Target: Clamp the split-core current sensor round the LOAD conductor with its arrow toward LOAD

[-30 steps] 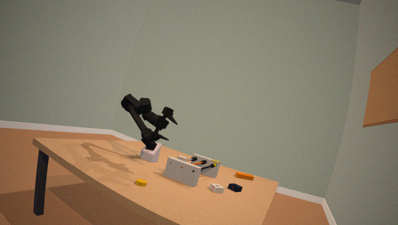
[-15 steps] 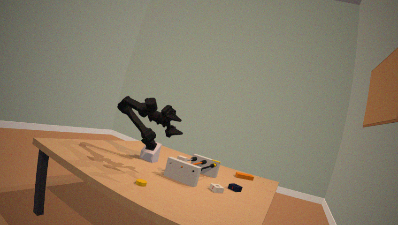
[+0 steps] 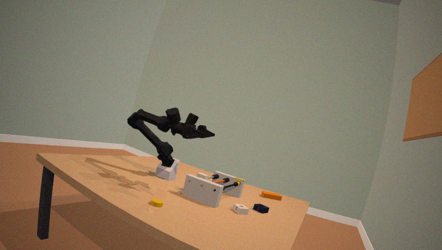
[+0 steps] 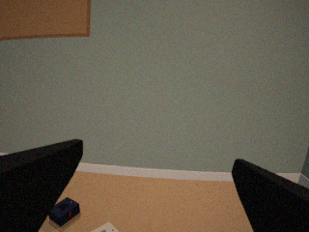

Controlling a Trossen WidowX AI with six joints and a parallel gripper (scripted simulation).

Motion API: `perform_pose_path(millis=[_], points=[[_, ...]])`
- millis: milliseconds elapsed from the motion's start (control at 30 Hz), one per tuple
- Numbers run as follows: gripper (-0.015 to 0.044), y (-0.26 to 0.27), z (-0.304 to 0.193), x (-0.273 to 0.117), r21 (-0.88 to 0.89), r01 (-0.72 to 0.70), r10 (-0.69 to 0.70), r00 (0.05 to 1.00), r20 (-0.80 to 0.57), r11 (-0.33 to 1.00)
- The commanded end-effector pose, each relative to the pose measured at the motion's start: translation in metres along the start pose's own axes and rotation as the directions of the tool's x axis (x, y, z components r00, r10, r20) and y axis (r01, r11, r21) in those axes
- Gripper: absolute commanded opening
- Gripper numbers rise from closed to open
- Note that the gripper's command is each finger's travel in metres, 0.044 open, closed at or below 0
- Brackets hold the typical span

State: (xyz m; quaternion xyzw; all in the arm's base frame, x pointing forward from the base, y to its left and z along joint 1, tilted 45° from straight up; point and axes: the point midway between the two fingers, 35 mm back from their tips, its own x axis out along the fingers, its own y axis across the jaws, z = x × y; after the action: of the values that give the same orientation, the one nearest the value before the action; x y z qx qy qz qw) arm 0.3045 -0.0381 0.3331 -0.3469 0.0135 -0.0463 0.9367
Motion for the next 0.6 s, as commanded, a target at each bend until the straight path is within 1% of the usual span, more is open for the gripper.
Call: perform_pose_path(millis=[0, 500, 567], points=[[0.0440, 0.0363, 0.0176, 0.0074, 0.649, -0.096, 0.045, 0.994, 0.095, 0.755], [0.0440, 0.0363, 0.0176, 0.0074, 0.649, -0.096, 0.045, 0.994, 0.095, 0.755], [0.0440, 0.0415, 0.0149, 0.0140, 0.652, -0.093, 0.066, 0.996, 0.066, 0.752]])
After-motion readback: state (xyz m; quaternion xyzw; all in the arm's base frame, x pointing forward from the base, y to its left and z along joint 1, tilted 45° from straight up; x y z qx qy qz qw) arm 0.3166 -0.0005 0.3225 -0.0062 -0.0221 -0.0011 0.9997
